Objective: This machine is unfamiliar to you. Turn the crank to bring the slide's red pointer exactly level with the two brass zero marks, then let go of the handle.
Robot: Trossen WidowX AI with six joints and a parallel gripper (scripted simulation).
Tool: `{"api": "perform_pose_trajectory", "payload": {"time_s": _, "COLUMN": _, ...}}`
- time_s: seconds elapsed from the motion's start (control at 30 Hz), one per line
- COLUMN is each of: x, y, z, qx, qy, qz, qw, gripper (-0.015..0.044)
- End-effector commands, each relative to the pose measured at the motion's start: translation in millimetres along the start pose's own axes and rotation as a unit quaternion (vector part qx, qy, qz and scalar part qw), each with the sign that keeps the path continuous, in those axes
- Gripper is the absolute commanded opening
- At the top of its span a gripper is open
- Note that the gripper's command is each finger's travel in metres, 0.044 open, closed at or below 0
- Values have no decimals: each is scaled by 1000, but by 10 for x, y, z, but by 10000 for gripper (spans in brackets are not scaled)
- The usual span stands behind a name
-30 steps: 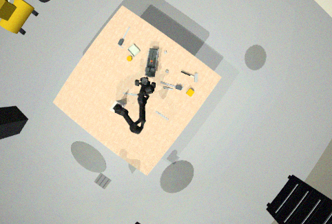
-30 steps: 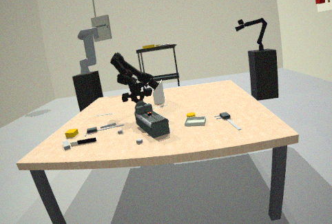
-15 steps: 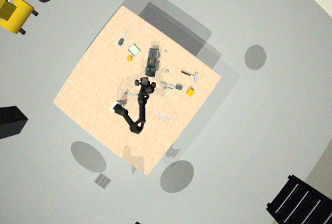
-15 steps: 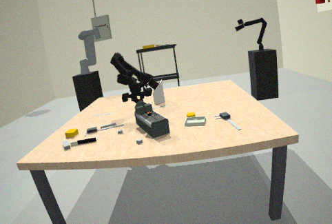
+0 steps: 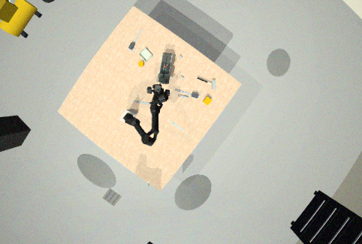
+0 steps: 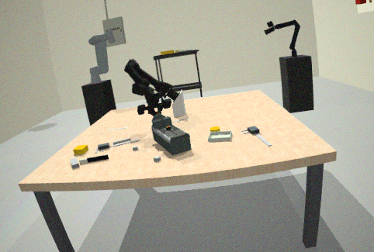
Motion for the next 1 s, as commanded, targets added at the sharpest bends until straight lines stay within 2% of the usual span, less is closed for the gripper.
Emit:
{"api": "perform_pose_trajectory", "payload": {"time_s": 0.0, "x": 0, "y": 0, "z": 0, "qx": 0, "qy": 0, "qz": 0, "qw": 1000, "gripper": 26}}
{"api": "perform_pose_trajectory", "payload": {"time_s": 0.53, "x": 0, "y": 0, "z": 0, "qx": 0, "qy": 0, "qz": 0, "qw": 1000, "gripper": 440}}
{"api": "perform_pose_trajectory", "payload": {"time_s": 0.97, "x": 360, "y": 32, "z": -365, "qx": -1, "qy": 0, "qz": -1, "qw": 1000, "gripper": 440}}
Point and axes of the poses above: the point midway between the two fingers, 35 mm back from their tips, its own x axis back along the fingers, its own y axis across the jaws, z = x × y, the point moved 1 cm from there along x, back along the fingers, and after that the axes turned 5 degrees about -x, right-handed, at the moved point
